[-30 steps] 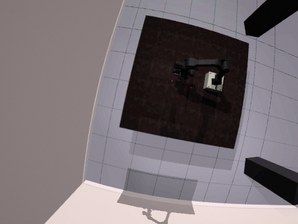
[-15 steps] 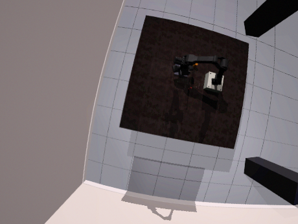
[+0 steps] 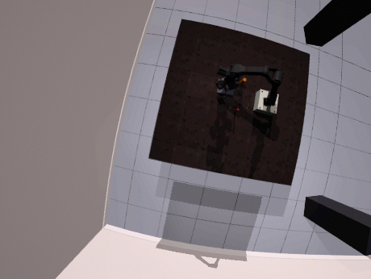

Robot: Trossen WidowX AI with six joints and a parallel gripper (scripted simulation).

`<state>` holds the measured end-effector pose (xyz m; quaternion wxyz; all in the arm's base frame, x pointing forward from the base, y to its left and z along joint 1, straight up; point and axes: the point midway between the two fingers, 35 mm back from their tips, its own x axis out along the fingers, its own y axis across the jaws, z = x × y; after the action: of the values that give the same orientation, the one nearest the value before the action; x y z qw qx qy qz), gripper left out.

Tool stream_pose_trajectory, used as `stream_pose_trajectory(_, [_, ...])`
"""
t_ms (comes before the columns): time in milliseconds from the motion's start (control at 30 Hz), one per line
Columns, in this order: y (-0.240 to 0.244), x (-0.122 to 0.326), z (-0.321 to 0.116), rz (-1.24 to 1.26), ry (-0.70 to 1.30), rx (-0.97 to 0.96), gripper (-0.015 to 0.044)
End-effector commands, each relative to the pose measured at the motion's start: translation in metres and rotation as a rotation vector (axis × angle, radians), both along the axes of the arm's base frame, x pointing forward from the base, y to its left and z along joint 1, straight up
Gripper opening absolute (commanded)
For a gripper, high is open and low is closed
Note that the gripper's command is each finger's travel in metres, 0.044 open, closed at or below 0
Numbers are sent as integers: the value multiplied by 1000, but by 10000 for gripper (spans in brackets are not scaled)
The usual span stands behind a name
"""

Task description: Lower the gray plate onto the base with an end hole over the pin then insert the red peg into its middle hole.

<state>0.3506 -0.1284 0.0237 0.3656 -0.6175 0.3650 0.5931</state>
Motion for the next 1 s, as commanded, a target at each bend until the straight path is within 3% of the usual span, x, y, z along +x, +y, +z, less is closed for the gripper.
stream_pose_trajectory(0, [-2,-1,-2,39,-1,3,0])
stream_pose_trajectory(967, [-1,0,-14,39,-1,3,0])
